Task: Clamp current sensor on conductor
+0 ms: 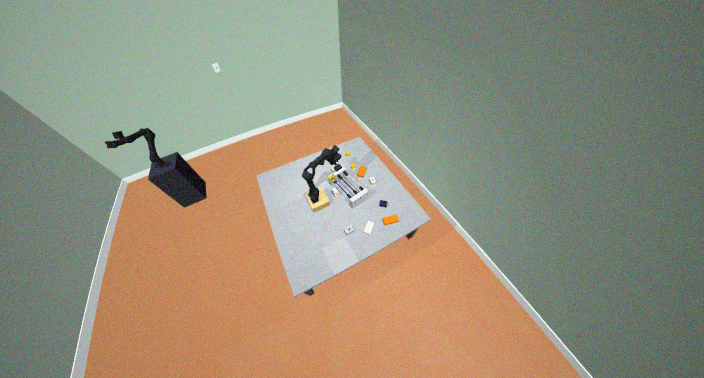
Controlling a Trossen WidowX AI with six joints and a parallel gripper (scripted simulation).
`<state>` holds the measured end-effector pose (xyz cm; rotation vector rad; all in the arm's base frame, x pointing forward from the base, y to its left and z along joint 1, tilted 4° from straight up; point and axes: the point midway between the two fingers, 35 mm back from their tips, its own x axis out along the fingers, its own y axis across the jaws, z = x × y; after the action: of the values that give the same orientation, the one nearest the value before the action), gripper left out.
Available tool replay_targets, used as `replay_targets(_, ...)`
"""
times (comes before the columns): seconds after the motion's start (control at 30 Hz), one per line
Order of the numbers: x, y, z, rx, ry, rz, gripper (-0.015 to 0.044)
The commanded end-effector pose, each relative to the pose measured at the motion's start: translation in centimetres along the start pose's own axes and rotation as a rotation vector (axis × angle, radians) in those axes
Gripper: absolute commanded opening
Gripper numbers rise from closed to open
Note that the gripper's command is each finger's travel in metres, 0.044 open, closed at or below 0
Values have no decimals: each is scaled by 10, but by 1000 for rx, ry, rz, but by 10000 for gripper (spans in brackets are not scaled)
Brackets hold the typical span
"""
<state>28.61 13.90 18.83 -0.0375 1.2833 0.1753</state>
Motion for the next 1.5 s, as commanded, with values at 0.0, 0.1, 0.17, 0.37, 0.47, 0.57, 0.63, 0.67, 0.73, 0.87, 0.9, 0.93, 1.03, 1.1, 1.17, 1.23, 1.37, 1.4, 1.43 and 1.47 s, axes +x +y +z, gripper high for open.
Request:
replay_targets(0.0, -3, 20, -37, -27, 299, -115, 440)
replay_targets(0.1, -3, 20, -37, -27, 299, -115, 440)
replay_targets(0.17, -3, 20, -37, -27, 299, -115, 440)
replay_targets(0.37, -3, 20, -37, -27, 299, -115, 440)
replay_targets(0.47, -3, 20, -37, -27, 299, -115, 440)
replay_targets(0.57, -3, 20, -37, -27, 299, -115, 440)
replay_targets(0.63, -3, 20, -37, -27, 299, -115, 440)
replay_targets(0.67, -3, 20, -37, -27, 299, -115, 440)
replay_targets(0.73, -3, 20, -37, -27, 299, -115, 440)
replay_targets(0.87, 6, 2, -38, -16, 297, -118, 440)
replay_targets(0.9, 12, -10, -40, -8, 297, -119, 440)
replay_targets(0.93, 18, -22, -43, 0, 296, -121, 440)
replay_targets(1.03, 35, -57, -55, 23, 294, -127, 440)
replay_targets(1.1, 46, -79, -67, 39, 294, -131, 440)
replay_targets(1.17, 57, -100, -81, 55, 294, -136, 440)
replay_targets(1.23, 67, -119, -97, 70, 294, -140, 440)
replay_targets(1.37, 74, -132, -111, 82, 294, -144, 440)
replay_targets(1.4, 74, -132, -111, 82, 294, -144, 440)
replay_targets(1.43, 74, -132, -111, 82, 294, -144, 440)
replay_targets(1.47, 75, -132, -111, 82, 294, -144, 440)
